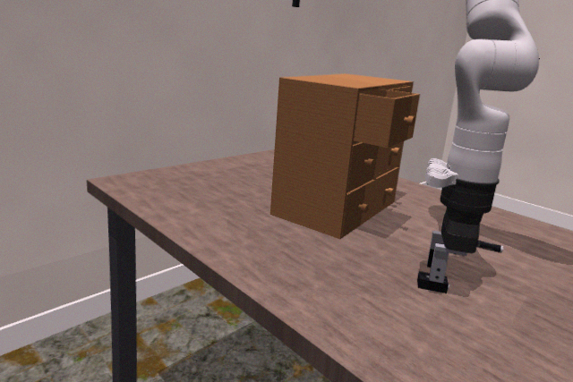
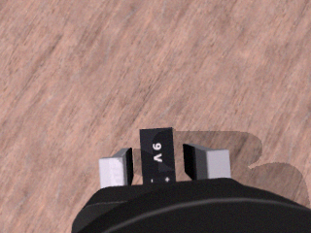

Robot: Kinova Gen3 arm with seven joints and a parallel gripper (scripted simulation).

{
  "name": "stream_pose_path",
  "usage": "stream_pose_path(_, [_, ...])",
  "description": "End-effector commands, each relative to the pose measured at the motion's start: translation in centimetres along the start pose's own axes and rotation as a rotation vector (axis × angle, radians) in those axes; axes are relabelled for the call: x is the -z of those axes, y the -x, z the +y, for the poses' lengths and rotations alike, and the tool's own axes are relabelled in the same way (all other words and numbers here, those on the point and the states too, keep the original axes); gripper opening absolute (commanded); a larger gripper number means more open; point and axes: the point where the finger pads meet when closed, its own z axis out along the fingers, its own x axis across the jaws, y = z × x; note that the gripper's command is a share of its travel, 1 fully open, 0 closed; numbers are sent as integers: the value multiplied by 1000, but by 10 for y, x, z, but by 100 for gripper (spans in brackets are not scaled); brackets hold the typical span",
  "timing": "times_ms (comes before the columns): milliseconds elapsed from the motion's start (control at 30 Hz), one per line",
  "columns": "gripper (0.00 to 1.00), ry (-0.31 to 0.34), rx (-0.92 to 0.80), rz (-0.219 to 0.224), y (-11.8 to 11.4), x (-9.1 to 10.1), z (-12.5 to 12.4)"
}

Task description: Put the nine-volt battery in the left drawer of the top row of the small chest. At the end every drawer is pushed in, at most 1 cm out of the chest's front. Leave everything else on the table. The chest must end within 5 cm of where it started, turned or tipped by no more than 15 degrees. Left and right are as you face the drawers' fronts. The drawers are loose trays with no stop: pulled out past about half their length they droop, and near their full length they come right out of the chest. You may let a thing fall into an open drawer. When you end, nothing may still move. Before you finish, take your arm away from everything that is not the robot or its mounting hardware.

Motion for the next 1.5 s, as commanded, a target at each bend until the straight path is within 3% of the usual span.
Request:
stream_pose_path(0, [81, -1, 0, 0, 0, 0, -1])
stream_pose_path(733, [81, -1, 0, 0, 0, 0, -1])
stream_pose_path(1200, [81, -1, 0, 0, 0, -22, -1])
stream_pose_path(1467, [81, -1, 0, 0, 0, -24, -1])
